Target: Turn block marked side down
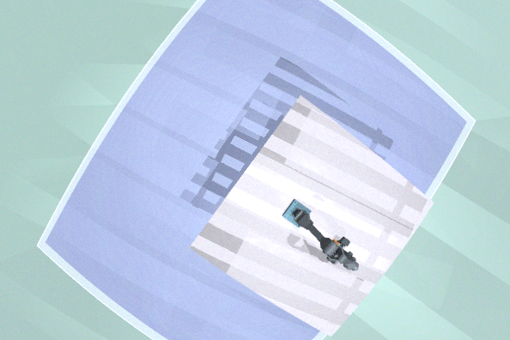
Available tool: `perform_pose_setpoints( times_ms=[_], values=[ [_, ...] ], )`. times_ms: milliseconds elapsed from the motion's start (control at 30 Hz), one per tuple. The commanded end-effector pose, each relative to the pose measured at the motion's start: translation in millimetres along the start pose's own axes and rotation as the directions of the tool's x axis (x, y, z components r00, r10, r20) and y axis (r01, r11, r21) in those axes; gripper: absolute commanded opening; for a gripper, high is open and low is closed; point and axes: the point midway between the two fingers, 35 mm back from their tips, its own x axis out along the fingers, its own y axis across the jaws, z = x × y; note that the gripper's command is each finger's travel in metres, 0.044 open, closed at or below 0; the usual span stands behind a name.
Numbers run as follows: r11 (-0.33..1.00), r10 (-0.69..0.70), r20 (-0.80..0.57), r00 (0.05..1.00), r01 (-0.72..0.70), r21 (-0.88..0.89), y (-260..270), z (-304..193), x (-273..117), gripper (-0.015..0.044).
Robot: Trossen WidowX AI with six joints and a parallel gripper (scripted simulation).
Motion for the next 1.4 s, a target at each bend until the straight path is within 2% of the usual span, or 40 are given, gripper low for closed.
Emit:
perform_pose_setpoints(
  times_ms=[0, 133, 333, 500, 933, 1367],
  values=[
    [1.0, -0.002, -0.003, 1.0, 0.002, 0.005, -0.3, -0.8, 0.9, 0.0189],
    [1.0, -0.002, -0.003, 1.0, 0.002, 0.005, -0.3, -0.8, 0.9, 0.0162],
    [1.0, -0.002, -0.003, 1.0, 0.002, 0.005, -0.3, -0.5, -28.0, 0.0005],
    [1.0, -0.002, 0.019, 1.0, 0.002, 0.005, -0.4, -0.1, -28.1, 0.0],
    [1.0, -0.002, 0.218, 0.976, 0.0, 0.01, -1.2, 2.0, -21.3, 0.0],
    [1.0, -0.003, 0.407, 0.913, 0.0, 0.008, -1.1, -1.1, -19.8, 0.0]
  ],
)
